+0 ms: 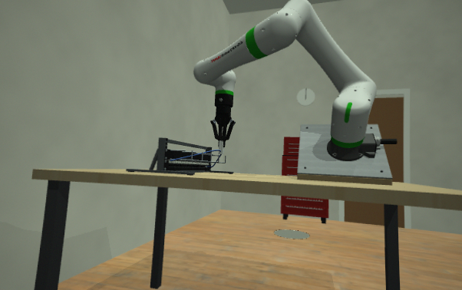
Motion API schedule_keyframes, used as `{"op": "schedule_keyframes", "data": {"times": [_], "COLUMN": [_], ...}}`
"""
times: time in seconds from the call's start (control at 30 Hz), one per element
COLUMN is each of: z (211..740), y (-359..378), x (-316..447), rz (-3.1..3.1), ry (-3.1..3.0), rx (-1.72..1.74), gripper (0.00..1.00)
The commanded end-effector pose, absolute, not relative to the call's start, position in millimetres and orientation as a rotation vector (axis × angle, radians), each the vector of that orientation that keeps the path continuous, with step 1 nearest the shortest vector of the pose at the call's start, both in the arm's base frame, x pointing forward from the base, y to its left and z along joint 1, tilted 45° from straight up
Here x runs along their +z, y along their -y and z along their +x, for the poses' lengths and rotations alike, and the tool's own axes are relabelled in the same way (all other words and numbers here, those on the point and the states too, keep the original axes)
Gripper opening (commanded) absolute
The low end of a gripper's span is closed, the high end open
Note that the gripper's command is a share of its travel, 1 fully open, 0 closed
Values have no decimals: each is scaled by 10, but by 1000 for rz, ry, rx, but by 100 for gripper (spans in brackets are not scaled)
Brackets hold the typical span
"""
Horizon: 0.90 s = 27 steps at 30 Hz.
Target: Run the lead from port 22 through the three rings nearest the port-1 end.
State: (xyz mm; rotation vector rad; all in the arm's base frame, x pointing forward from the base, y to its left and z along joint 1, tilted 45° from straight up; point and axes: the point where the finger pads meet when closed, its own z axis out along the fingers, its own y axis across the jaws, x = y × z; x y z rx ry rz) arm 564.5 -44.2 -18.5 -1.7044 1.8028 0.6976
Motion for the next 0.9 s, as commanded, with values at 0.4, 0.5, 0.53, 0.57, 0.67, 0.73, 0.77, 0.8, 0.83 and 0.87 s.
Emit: {"op": "schedule_keyframes", "data": {"times": [0.4, 0.5, 0.53, 0.57, 0.67, 0.73, 0.77, 0.8, 0.83, 0.87], "z": [5616, 5616, 5616, 5616, 5622, 5725, 5820, 5925, 6018, 6083], "y": [542, 545, 545, 545, 545, 548, 550, 550, 549, 547], "x": [-45, -42, -42, -42, -42, -36, -31, -26, -21, -19], "rz": [-1706, -1706, -1706, -1706, -1705, -1699, -1693, -1686, -1680, -1676], "ry": [-1798, -1798, -1798, -1798, -1799, -1807, -1814, -1822, -1829, -1835], "rx": [707, 707, 707, 707, 707, 710, 714, 717, 720, 722], "gripper": [0, 0, 0, 0, 0, 0, 0, 0, 0, 0]}}
